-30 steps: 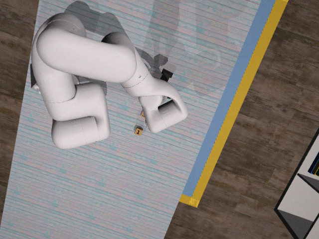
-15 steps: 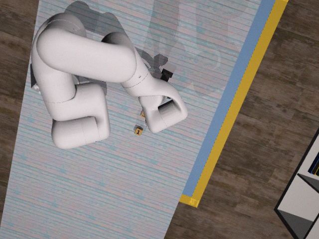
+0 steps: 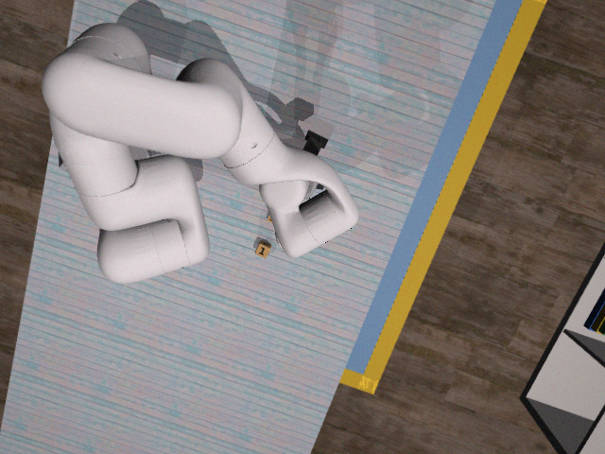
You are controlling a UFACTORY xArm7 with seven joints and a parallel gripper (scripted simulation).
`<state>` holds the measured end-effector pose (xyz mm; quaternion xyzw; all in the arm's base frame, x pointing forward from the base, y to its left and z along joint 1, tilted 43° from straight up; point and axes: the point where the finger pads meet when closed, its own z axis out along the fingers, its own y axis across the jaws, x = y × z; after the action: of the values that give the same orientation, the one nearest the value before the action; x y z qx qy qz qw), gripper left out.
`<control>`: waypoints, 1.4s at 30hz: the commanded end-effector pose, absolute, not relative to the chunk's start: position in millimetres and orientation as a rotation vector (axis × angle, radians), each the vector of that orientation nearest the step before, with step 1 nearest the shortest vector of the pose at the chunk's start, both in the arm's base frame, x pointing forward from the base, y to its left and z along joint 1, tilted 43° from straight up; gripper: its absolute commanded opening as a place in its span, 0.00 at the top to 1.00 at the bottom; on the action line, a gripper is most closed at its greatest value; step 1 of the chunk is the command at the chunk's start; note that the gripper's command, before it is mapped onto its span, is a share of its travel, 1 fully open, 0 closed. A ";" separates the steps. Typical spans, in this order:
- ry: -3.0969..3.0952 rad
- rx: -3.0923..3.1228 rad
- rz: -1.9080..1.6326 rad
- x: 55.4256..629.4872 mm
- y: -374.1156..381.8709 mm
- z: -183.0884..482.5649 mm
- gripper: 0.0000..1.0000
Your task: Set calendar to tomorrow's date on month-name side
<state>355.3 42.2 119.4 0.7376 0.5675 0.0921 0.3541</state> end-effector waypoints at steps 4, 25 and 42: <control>1.467 1.906 0.239 326.5 65.5 159.8 0.73; 1.459 1.903 0.244 298.1 25.2 197.1 0.73; 1.460 1.912 0.242 281.0 -4.2 203.3 0.73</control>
<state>281.1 -4.1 202.4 0.7399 0.5644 0.0926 0.3542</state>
